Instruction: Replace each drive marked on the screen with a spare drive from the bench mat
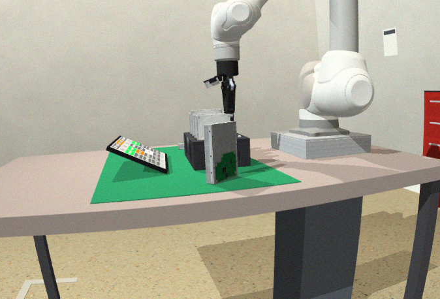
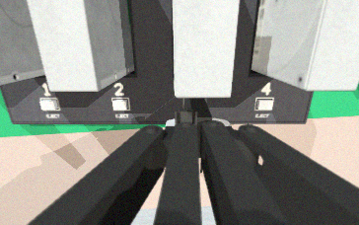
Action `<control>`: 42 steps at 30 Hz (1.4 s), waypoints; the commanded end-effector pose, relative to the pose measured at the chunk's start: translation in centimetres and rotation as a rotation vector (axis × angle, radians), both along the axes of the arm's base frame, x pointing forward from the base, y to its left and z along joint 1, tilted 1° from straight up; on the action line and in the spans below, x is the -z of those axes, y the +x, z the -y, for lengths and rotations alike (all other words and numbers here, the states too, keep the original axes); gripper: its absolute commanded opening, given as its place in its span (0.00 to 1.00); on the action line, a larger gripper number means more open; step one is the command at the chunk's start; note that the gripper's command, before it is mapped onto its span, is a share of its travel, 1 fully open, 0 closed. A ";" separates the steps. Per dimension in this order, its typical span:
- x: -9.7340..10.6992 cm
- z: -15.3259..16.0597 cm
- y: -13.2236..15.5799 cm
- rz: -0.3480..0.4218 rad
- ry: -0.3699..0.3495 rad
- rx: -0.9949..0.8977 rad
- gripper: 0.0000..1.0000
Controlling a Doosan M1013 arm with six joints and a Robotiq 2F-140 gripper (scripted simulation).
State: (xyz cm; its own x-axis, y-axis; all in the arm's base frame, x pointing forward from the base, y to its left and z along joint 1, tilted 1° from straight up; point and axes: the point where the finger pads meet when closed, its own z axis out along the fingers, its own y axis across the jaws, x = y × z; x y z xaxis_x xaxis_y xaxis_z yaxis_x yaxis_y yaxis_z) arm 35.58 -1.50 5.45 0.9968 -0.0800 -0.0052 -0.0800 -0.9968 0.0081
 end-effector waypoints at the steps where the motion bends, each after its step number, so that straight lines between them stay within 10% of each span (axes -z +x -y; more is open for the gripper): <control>1: -0.1 0.0 0.0 0.001 0.000 0.000 0.10; 28: -1.4 0.0 0.0 0.001 0.000 0.000 0.10; 42: -6.5 -0.1 0.1 0.001 0.000 0.000 0.10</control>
